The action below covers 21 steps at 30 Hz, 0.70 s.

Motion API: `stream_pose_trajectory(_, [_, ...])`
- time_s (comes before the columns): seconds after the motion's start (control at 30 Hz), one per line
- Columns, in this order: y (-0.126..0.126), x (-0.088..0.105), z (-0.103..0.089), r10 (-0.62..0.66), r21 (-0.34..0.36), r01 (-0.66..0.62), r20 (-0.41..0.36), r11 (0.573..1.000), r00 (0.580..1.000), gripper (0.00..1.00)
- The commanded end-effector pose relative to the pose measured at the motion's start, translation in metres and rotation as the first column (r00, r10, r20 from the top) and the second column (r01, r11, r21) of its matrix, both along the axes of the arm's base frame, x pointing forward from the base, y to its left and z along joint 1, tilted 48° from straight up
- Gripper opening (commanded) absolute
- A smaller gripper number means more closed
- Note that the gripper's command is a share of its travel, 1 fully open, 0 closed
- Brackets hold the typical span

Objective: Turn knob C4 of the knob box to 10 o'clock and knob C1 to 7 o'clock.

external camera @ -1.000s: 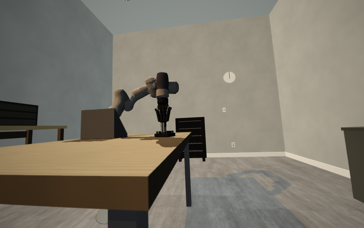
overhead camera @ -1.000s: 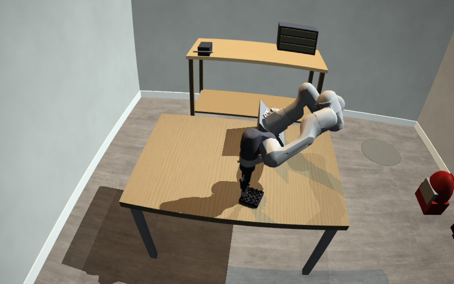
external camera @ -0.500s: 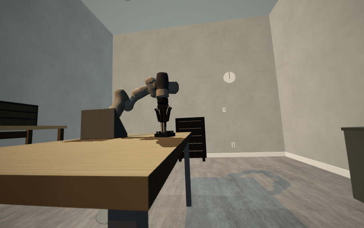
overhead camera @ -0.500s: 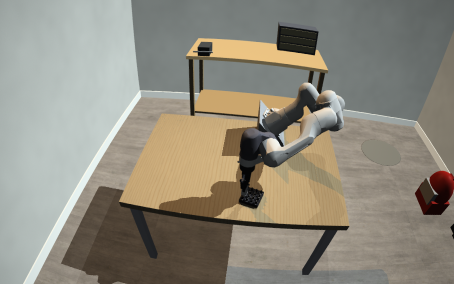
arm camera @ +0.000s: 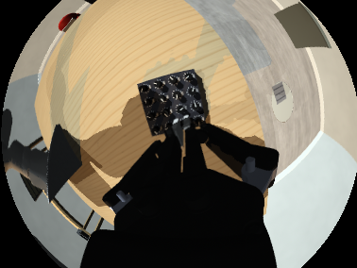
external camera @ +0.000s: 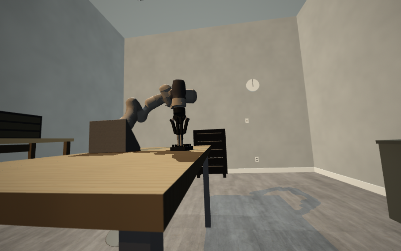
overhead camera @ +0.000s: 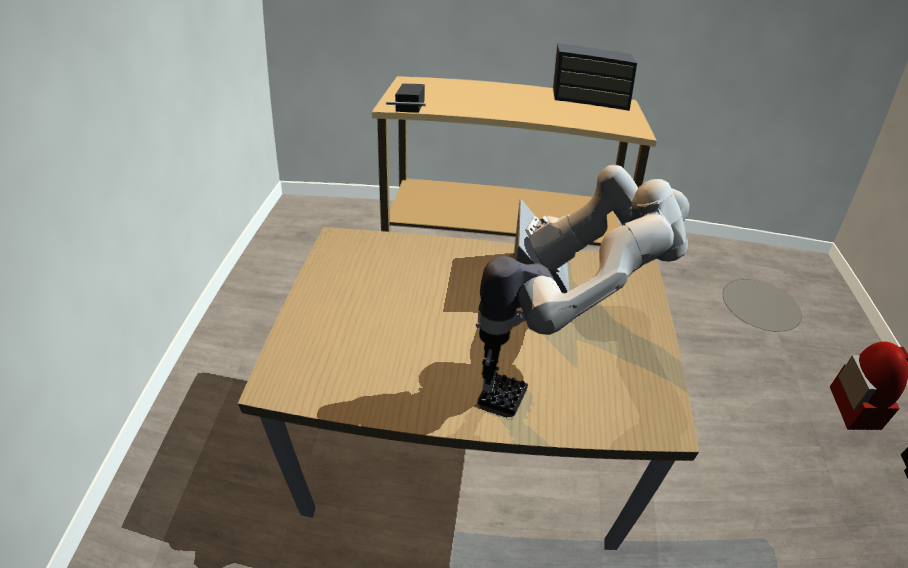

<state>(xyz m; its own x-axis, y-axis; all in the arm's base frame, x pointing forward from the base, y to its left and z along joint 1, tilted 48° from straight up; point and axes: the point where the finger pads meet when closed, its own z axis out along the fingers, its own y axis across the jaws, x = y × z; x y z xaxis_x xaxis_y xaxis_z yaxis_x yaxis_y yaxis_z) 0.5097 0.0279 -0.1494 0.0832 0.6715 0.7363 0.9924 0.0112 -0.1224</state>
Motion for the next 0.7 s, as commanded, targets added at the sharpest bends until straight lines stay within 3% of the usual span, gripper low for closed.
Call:
stream_pose_trajectory(0.0, [0.0011,-0.0009,-0.0014,0.089,0.005,-0.09,0.099,0.996,0.991,0.05])
stream_pose_trajectory(0.4, [0.0011,-0.0009,-0.0014,0.196,0.002,-0.202,0.223,0.979,0.955,0.05])
stream_pose_trajectory(0.67, [0.0011,-0.0009,-0.0014,0.282,-0.012,-0.295,0.325,0.956,0.902,0.05])
